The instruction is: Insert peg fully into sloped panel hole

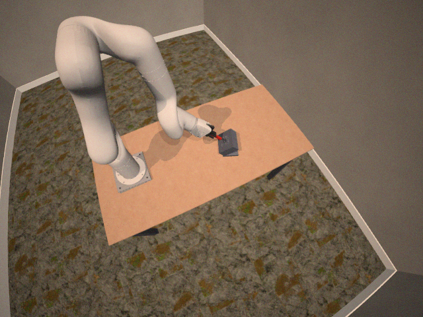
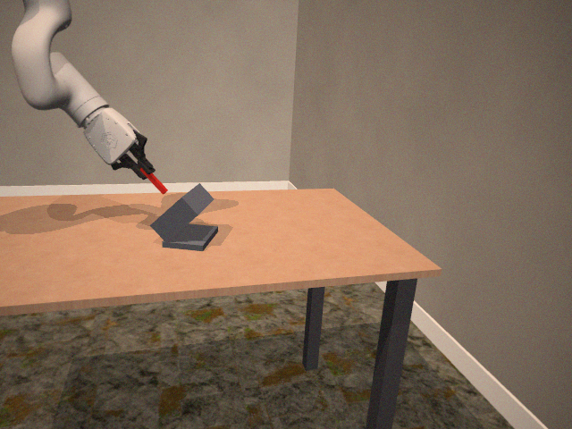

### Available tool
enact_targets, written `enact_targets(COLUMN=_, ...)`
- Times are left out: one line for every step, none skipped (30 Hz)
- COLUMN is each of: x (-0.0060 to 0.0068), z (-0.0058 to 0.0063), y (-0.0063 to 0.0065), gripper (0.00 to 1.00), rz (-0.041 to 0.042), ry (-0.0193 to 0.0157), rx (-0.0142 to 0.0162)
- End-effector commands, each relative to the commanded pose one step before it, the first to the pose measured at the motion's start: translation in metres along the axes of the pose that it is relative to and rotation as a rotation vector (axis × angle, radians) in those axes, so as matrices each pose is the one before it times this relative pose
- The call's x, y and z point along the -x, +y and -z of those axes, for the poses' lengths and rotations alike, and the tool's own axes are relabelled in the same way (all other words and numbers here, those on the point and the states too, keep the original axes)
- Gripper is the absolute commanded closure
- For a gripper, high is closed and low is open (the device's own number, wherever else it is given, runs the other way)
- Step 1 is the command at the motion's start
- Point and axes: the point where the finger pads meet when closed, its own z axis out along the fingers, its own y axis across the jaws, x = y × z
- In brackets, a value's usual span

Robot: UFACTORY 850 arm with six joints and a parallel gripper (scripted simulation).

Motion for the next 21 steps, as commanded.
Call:
enact_targets(x=-0.00023, z=-0.00425, y=0.00086, gripper=1.0, rz=-0.00031, ry=0.00054, rx=0.00178)
enact_targets(x=0.00002, z=-0.00067, y=-0.00002, gripper=1.0, rz=0.00001, ry=-0.00001, rx=0.0)
enact_targets(x=0.00001, z=-0.00054, y=-0.00001, gripper=1.0, rz=0.0, ry=-0.00001, rx=0.0)
enact_targets(x=0.00001, z=-0.00042, y=0.0, gripper=1.0, rz=0.0, ry=0.0, rx=0.0)
enact_targets(x=0.00001, z=-0.0003, y=0.0, gripper=1.0, rz=0.0, ry=0.0, rx=0.0)
enact_targets(x=0.0, z=-0.00025, y=0.0, gripper=1.0, rz=0.0, ry=0.0, rx=0.0)
enact_targets(x=0.0, z=0.0, y=0.0, gripper=1.0, rz=0.0, ry=0.0, rx=0.0)
enact_targets(x=0.0, z=0.0, y=0.0, gripper=1.0, rz=0.0, ry=0.0, rx=0.0)
enact_targets(x=0.0, z=-0.0006, y=0.0, gripper=1.0, rz=0.0, ry=0.0, rx=0.0)
enact_targets(x=0.0, z=-0.0008, y=0.00001, gripper=1.0, rz=0.0, ry=0.0, rx=0.0)
enact_targets(x=0.0, z=-0.00091, y=0.00001, gripper=1.0, rz=0.0, ry=0.0, rx=0.0)
enact_targets(x=0.0, z=-0.00093, y=0.00001, gripper=1.0, rz=0.0, ry=0.0, rx=0.0)
enact_targets(x=0.0, z=-0.00093, y=0.0, gripper=1.0, rz=0.0, ry=0.0, rx=0.0)
enact_targets(x=0.0, z=-0.00093, y=0.0, gripper=1.0, rz=0.0, ry=0.0, rx=0.0)
enact_targets(x=0.0, z=-0.00093, y=-0.00001, gripper=1.0, rz=0.0, ry=0.00001, rx=0.0)
enact_targets(x=0.0, z=-0.00094, y=-0.00001, gripper=1.0, rz=0.0, ry=0.00001, rx=0.0)
enact_targets(x=0.00001, z=-0.00094, y=-0.00002, gripper=1.0, rz=-0.00001, ry=0.00001, rx=0.0)
enact_targets(x=0.00001, z=-0.00094, y=-0.00003, gripper=1.0, rz=-0.00001, ry=0.00001, rx=-0.00001)
enact_targets(x=0.0, z=-0.00094, y=0.00001, gripper=1.0, rz=0.00001, ry=-0.00002, rx=0.00001)
enact_targets(x=0.0, z=-0.00093, y=0.00001, gripper=1.0, rz=0.00001, ry=-0.00001, rx=0.00001)
enact_targets(x=0.0, z=-0.00093, y=0.00001, gripper=1.0, rz=0.0, ry=-0.00001, rx=0.0)
